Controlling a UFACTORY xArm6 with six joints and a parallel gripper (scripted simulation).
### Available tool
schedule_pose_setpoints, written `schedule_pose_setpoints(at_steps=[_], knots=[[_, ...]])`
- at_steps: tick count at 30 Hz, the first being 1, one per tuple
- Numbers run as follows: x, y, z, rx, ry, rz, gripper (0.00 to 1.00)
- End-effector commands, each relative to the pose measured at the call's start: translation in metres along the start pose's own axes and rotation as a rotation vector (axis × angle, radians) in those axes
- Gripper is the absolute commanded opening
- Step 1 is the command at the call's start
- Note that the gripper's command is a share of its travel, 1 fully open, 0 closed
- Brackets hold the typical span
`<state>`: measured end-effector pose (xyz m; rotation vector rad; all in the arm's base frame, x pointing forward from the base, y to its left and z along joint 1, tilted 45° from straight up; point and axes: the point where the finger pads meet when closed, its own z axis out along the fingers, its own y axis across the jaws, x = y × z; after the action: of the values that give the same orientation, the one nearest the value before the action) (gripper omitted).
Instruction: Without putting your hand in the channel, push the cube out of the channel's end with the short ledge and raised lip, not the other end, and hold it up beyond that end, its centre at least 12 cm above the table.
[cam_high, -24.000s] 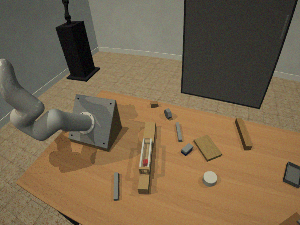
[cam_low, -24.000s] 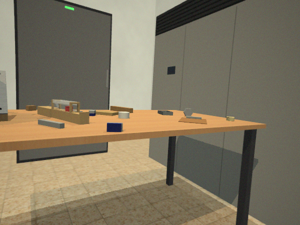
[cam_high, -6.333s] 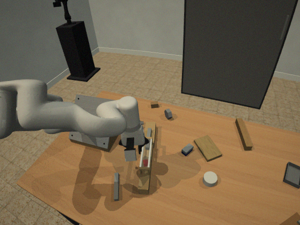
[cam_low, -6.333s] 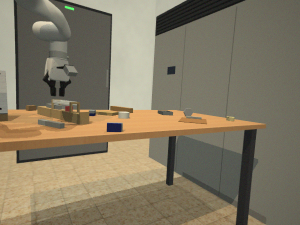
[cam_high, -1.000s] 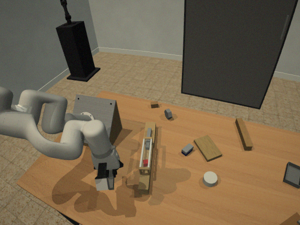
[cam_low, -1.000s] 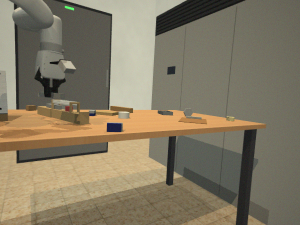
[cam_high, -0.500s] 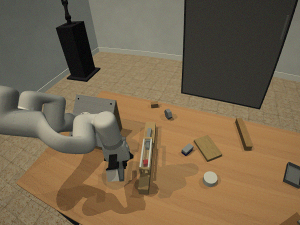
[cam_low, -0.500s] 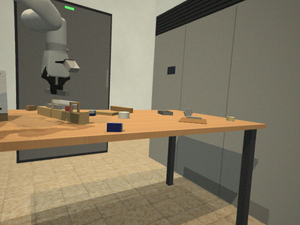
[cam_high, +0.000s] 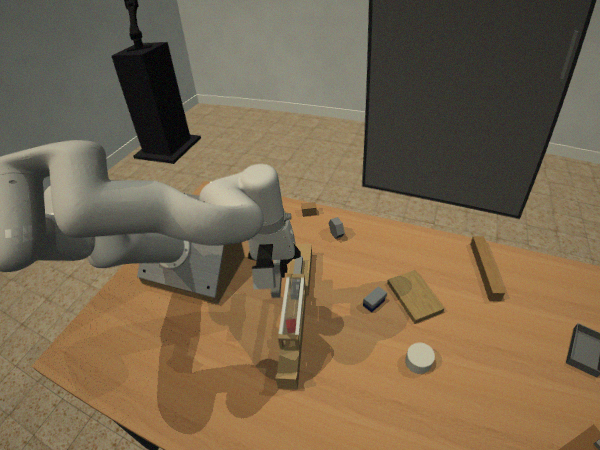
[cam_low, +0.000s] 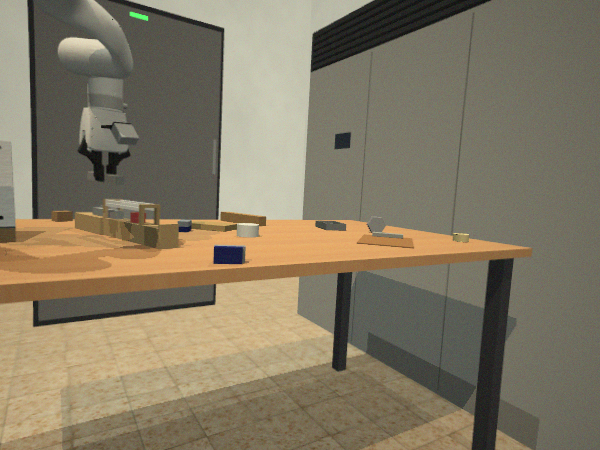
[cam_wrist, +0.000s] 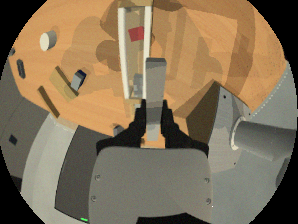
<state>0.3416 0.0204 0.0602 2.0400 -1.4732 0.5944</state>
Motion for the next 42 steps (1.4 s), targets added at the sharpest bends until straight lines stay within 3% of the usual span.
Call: schedule_pose_setpoints(at_steps=[1,9,11,12,15,17,42], knots=[[-0.065,-0.016,0.010,-0.022,0.052,0.050,0.00],[-0.159,-0.030,0.032,-0.022,0.057,0.055,0.00],[-0.159,-0.030,0.032,-0.022,0.057,0.055,0.00],[-0.191,-0.039,0.045,-0.022,0.057,0.055,0.00],[-0.207,-0.045,0.069,-0.022,0.057,0.055,0.00],[-0.210,-0.046,0.079,-0.022,0.057,0.055,0.00],[-0.208,-0.045,0.105,-0.022,0.057,0.055,0.00]])
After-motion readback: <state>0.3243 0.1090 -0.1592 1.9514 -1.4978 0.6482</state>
